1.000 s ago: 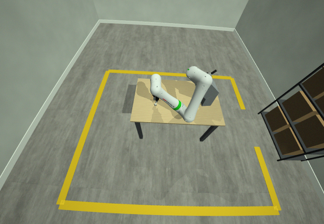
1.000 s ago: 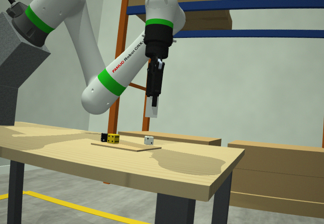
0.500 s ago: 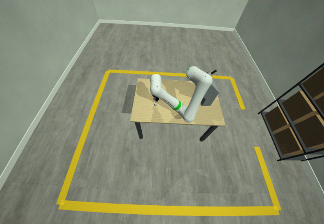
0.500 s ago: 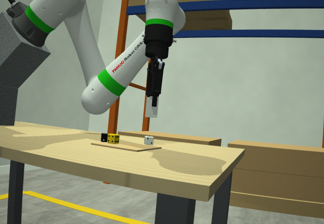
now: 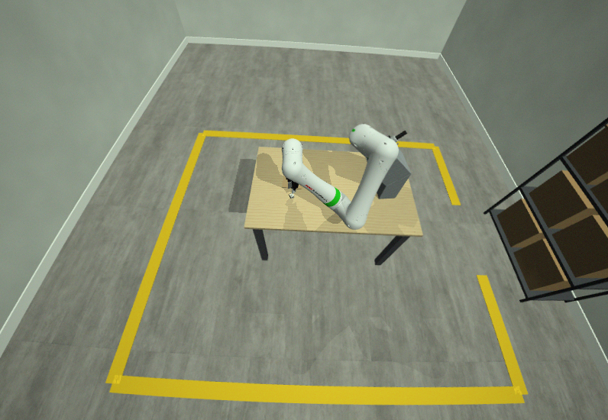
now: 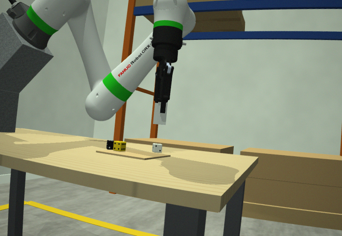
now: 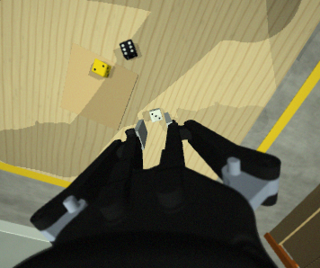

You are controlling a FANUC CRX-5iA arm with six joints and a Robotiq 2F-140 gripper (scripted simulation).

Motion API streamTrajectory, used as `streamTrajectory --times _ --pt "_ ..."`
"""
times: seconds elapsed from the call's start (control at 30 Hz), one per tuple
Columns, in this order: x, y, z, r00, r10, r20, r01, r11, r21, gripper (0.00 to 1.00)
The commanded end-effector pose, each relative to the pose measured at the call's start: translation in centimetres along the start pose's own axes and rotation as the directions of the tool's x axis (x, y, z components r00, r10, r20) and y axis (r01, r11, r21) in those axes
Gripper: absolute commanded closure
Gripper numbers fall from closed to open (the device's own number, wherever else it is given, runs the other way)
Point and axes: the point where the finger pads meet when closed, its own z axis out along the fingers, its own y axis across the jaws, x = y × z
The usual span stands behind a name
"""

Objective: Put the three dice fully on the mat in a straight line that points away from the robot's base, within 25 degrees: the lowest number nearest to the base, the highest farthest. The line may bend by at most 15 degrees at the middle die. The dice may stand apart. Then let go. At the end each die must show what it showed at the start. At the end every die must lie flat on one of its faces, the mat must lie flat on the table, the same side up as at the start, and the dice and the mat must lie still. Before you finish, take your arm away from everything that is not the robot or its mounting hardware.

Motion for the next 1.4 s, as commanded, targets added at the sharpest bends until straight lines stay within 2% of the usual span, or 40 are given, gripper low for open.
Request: streamTrajectory --times 0.0,1.37 --pt "0.0 0.0 0.1 1.0 0.0 0.0 0.0 1.0 0.0 0.75" --pt "0.0 0.0 4.8 1.0 0.0 0.0 0.0 1.0 0.0 0.75"
